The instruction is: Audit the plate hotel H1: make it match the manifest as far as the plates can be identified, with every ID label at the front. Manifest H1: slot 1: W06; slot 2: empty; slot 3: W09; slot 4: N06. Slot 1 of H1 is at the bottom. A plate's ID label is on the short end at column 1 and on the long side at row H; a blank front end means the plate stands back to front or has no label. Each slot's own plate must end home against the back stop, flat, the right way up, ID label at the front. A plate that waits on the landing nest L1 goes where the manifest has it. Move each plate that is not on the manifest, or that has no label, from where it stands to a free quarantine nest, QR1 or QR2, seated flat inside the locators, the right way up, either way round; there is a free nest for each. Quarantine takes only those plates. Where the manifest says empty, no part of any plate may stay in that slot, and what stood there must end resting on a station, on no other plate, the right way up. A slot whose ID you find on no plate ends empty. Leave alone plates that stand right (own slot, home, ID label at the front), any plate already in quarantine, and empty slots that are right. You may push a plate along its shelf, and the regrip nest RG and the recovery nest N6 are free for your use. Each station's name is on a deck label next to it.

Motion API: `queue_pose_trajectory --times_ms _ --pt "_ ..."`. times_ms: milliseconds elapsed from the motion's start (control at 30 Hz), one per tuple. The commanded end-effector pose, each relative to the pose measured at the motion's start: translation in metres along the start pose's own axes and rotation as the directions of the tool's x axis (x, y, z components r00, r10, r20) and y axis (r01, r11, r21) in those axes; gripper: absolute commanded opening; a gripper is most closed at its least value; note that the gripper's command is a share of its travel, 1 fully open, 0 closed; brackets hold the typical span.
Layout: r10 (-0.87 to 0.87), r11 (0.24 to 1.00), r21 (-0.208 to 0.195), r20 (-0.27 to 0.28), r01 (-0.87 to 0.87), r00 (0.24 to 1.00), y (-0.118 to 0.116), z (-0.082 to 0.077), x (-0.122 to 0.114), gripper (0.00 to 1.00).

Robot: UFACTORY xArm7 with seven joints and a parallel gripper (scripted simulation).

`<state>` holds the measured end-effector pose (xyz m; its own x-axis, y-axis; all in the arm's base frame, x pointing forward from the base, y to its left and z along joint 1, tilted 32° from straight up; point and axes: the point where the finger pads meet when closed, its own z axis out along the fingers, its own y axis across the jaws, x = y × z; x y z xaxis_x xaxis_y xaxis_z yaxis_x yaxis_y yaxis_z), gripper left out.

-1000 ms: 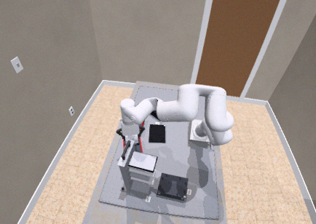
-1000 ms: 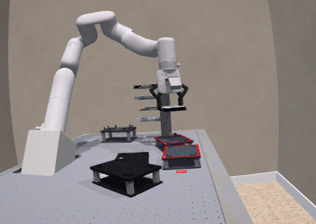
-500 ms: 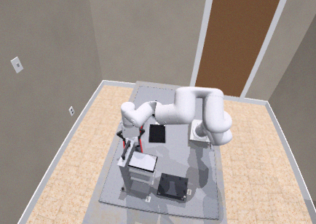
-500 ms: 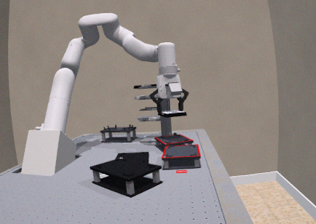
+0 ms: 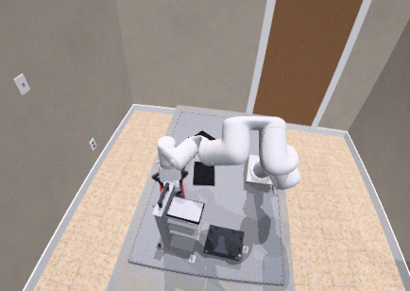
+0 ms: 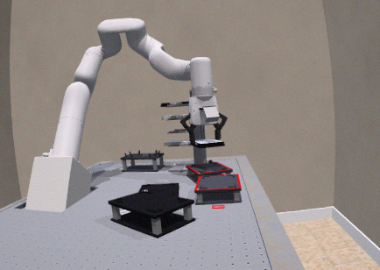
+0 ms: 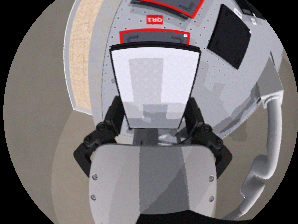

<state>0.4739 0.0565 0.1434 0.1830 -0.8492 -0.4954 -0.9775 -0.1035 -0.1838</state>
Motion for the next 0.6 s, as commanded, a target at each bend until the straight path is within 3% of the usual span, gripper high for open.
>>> queue_pose_trajectory --times_ms 0,333,567 --pt "0.000 1.000 0.005 -0.001 0.000 1.000 -0.002 0.004 0.001 0.00" --pt "0.000 1.000 0.005 -0.001 0.000 1.000 -0.002 0.017 0.001 0.00" --pt "0.000 1.000 0.005 -0.001 0.000 1.000 -0.002 0.017 0.001 0.00"
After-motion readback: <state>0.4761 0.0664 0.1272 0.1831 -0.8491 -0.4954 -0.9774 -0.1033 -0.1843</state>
